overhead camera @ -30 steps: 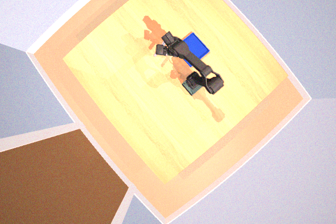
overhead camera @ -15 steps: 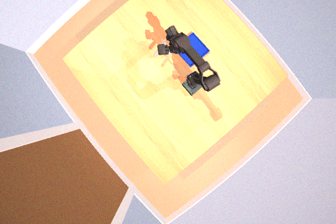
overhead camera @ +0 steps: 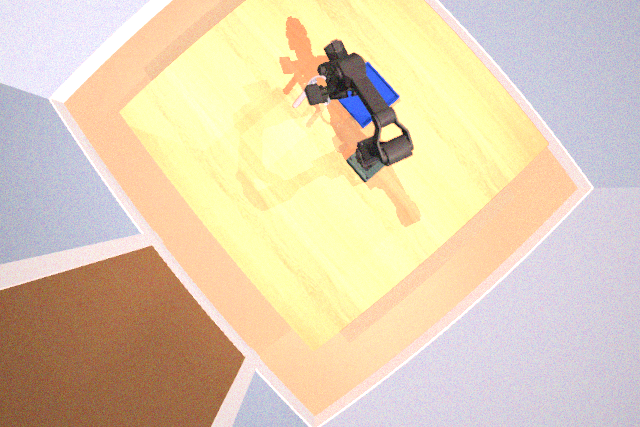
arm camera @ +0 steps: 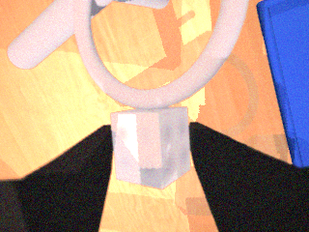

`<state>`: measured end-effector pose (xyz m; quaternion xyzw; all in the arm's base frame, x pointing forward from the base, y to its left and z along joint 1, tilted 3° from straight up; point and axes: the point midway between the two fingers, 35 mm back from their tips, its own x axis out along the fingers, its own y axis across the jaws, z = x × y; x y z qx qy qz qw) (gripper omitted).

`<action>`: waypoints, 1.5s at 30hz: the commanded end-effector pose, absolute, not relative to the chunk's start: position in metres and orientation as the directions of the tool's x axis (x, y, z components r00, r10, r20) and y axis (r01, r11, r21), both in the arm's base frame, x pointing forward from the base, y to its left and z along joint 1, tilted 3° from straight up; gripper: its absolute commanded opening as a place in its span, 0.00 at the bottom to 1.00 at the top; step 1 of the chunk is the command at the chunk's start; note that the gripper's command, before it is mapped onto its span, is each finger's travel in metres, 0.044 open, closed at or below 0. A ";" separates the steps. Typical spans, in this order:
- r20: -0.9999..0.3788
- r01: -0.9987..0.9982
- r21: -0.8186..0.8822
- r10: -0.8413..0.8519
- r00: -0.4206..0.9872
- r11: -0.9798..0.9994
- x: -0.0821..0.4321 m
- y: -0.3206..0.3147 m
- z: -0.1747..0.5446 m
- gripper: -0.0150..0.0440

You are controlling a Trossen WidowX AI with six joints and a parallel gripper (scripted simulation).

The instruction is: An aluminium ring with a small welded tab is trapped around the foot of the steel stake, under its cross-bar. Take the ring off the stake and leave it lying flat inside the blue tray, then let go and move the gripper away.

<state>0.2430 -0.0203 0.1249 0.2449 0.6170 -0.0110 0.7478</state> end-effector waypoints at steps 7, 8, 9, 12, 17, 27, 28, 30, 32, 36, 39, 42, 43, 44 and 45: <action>-0.897 0.199 0.430 0.393 0.200 0.880 0.241 -0.027 0.127 0.25; -0.893 0.187 0.438 0.403 0.199 0.879 0.241 -0.028 0.128 0.25; -0.889 0.175 0.447 0.413 0.198 0.877 0.241 -0.029 0.129 0.25; -0.875 0.139 0.471 0.442 0.198 0.871 0.240 -0.031 0.131 0.25; -0.849 0.079 0.512 0.489 0.202 0.856 0.241 -0.036 0.135 0.25; -0.785 -0.040 0.584 0.576 0.229 0.811 0.242 -0.047 0.144 0.25; -0.778 -0.052 0.590 0.584 0.233 0.806 0.242 -0.048 0.145 0.25; -0.764 -0.074 0.600 0.598 0.241 0.796 0.242 -0.050 0.146 0.25; -0.759 -0.082 0.604 0.603 0.244 0.793 0.243 -0.051 0.147 0.25; -0.773 -0.066 0.592 0.589 0.235 0.803 0.240 -0.052 0.144 0.25; -0.785 -0.059 0.577 0.573 0.234 0.814 0.235 -0.086 0.127 0.25; -0.793 -0.054 0.568 0.564 0.230 0.821 0.220 -0.127 0.105 0.25; -0.793 -0.054 0.568 0.564 0.229 0.821 0.213 -0.140 0.098 0.25; -0.793 -0.055 0.569 0.565 0.228 0.820 0.205 -0.153 0.090 0.25; -0.791 -0.057 0.572 0.568 0.228 0.819 0.196 -0.165 0.082 0.25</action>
